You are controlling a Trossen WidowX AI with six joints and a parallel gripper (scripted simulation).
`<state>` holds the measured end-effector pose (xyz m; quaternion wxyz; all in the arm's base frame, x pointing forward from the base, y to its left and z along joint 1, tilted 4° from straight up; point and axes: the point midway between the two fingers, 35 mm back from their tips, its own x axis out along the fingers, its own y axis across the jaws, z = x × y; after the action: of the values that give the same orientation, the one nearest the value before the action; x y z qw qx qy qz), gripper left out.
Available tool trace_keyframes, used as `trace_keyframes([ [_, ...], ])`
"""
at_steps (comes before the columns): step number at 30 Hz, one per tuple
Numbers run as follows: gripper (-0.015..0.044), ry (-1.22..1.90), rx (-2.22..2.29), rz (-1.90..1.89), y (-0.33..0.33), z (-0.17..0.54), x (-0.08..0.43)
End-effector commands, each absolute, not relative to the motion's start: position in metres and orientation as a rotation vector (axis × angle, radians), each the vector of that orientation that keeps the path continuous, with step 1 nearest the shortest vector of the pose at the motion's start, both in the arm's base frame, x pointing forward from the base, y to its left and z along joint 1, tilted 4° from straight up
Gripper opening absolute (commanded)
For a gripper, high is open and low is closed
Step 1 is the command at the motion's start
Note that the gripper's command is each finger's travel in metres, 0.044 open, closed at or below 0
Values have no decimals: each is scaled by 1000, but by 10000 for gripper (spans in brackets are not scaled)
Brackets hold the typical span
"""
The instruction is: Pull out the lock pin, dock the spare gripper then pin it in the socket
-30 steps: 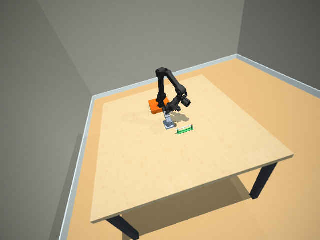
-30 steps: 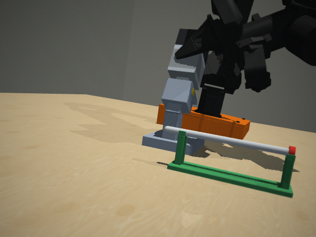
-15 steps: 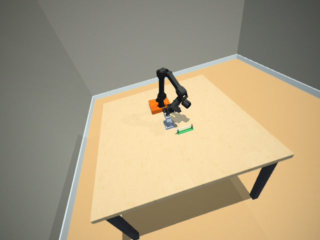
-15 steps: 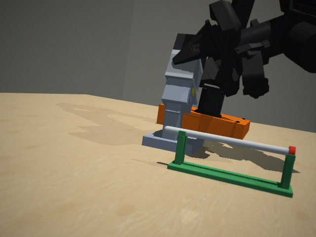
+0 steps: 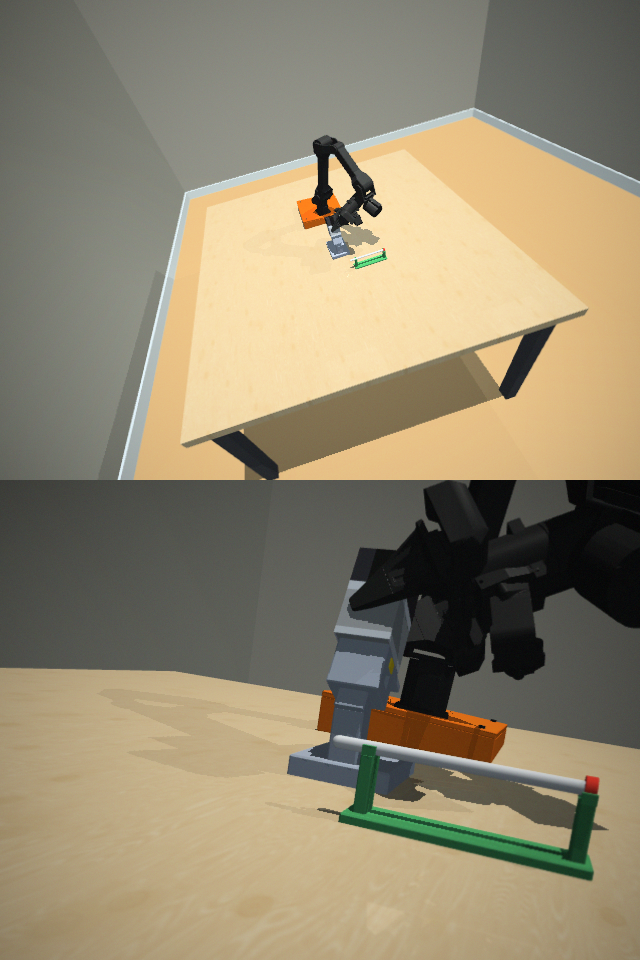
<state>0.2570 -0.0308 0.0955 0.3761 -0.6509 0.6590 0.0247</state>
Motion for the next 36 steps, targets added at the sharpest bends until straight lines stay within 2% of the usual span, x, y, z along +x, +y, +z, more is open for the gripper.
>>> trace_keyframes([
  [1, 289, 1685, -1664, 63, -31, 95, 257],
  [7, 440, 1685, -1664, 63, -31, 95, 257],
  [36, 440, 1709, -1701, 78, -35, 151, 225],
])
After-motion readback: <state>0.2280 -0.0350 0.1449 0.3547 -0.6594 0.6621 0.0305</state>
